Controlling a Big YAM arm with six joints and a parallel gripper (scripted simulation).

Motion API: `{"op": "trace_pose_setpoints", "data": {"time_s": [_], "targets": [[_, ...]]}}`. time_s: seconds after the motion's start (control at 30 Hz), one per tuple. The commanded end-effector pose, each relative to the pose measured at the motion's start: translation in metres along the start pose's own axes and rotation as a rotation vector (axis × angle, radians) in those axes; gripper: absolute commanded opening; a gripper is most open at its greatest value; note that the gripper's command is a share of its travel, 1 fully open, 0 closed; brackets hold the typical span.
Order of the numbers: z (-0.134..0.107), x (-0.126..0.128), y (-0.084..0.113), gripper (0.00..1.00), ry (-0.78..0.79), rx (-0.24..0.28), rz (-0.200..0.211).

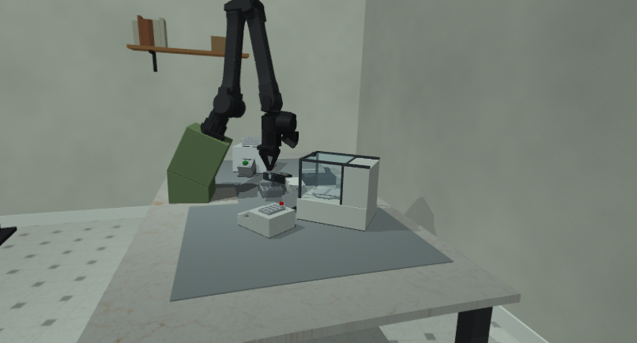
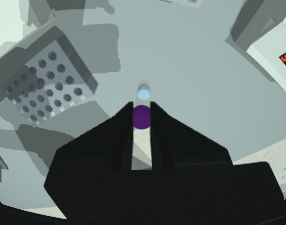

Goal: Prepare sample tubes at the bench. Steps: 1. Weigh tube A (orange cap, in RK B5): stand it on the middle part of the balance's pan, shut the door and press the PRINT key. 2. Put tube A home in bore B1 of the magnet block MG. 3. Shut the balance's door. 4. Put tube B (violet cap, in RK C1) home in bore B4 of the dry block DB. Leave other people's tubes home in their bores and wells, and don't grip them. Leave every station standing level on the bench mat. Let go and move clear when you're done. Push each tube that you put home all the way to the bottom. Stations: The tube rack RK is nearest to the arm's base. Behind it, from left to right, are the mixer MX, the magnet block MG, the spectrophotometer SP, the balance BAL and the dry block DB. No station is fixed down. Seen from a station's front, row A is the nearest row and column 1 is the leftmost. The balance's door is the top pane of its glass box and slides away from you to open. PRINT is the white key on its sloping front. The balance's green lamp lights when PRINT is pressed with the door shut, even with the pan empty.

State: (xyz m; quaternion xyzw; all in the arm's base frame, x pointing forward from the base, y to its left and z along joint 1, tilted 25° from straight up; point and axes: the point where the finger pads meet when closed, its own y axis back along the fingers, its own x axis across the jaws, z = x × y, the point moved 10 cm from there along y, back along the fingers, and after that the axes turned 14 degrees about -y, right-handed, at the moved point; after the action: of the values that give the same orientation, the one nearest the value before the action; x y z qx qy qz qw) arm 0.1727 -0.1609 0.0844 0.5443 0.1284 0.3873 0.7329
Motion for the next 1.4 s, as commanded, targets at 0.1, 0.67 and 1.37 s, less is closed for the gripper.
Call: {"op": "trace_pose_setpoints", "data": {"time_s": [0.1, 0.67, 1.37], "targets": [[0.032, -0.044, 0.000, 0.09, -0.047, 0.003, -0.008], [0.093, -0.158, 0.002, 0.09, -0.371, -0.002, -0.013], [0.135, -0.221, 0.007, 0.09, -0.512, -0.013, -0.015]]}}
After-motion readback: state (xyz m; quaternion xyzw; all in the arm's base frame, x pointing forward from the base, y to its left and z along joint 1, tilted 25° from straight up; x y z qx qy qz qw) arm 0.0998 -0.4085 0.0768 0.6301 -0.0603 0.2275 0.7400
